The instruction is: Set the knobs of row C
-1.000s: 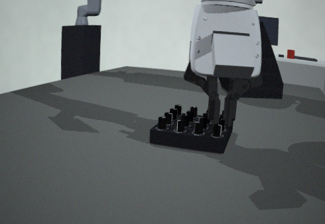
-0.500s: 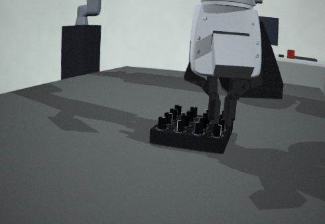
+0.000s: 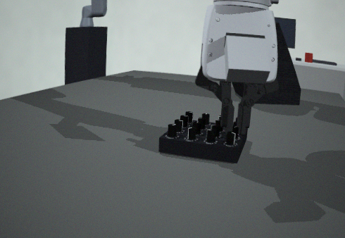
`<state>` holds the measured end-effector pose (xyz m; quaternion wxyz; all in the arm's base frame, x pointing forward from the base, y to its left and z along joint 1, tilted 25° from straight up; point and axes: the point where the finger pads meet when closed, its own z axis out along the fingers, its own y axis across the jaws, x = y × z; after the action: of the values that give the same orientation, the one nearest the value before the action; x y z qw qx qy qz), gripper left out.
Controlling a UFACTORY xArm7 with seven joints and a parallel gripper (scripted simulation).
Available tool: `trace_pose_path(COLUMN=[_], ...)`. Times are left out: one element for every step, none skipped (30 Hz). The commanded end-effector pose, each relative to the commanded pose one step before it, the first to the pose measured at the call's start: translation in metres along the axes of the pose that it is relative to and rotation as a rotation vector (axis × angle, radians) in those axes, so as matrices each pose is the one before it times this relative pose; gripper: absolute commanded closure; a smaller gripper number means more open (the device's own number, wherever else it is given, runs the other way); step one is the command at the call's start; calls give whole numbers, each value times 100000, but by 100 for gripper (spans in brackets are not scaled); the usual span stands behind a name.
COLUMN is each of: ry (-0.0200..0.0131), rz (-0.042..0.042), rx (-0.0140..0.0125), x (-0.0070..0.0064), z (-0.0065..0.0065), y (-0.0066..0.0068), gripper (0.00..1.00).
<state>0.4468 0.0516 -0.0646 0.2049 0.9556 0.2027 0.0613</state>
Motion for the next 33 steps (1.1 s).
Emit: trace_pose_path(ry=[322,0,0,0,0,0,0,0,0,0,0,0,0,0,0,0,0,0,0,0,0,0,0,0,0,0,0,0,0,0,0,0,0], rz=[-12,-57,-107,-171,-248,-334,-430,-534,0,0,-645,-760,-879,-1002,-1126,-1251,-1375,-1498,-1619,-1737,-1852,-1961,-2065,-2164,-2255,0,0,-2340,-2417,-2486,-2547,-2599,-2642], rx=[36,0,0,0,0,0,0,0,0,0,0,0,0,0,0,0,0,0,0,0,0,0,0,0,0,0,0,0,0,0,0,0,0], x=[142,0,0,0,0,0,0,0,0,0,0,0,0,0,0,0,0,0,0,0,0,0,0,0,0,0,0,0,0,0,0,0,0], z=[-104,0,0,0,0,0,0,0,0,0,0,0,0,0,0,0,0,0,0,0,0,0,0,0,0,0,0,0,0,0,0,0,0], y=[-7,0,0,0,0,0,0,0,0,0,0,0,0,0,0,0,0,0,0,0,0,0,0,0,0,0,0,0,0,0,0,0,0], gripper=[92,92,92,92,92,92,92,92,92,92,92,92,92,92,92,92,92,92,92,92,92,92,92,92,92,92,92,92,92,92,92,92,92])
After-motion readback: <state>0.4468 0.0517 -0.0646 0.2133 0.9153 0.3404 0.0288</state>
